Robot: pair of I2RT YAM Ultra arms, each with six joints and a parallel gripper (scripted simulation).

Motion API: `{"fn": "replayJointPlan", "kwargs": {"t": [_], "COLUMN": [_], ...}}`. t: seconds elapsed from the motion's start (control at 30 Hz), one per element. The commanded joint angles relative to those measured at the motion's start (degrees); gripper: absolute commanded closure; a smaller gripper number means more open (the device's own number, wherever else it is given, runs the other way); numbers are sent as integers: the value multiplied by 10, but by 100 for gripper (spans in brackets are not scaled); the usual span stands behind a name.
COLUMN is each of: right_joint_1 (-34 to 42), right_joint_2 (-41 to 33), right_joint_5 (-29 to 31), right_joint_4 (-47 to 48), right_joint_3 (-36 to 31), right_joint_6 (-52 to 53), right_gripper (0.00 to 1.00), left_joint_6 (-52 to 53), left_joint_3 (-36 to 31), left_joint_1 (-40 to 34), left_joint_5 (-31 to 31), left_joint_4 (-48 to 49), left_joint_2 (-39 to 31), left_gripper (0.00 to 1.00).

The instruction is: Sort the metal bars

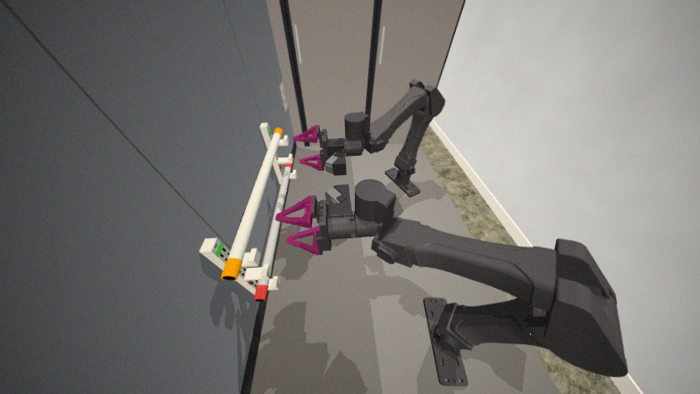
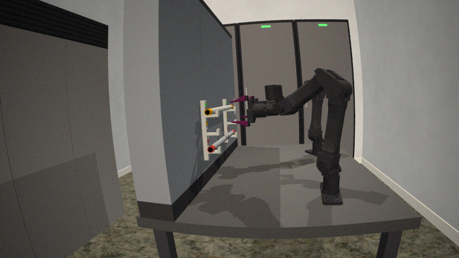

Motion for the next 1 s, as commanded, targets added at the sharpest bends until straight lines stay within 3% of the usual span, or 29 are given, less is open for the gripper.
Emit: {"fn": "replayJointPlan", "kwargs": {"t": [0.0,0.97], "right_joint_1": [-8,-11], "right_joint_2": [-11,-5], "right_joint_5": [-3,-6], "right_joint_4": [9,24], "right_joint_3": [6,-4], "right_joint_6": [0,0], "right_gripper": [14,27], "left_joint_6": [-3,-3], "left_joint_3": [8,-1], "left_joint_1": [6,6], "left_joint_5": [4,4], "left_joint_4": [16,31], "left_joint_2": [-7,0], "left_gripper": [14,27]}}
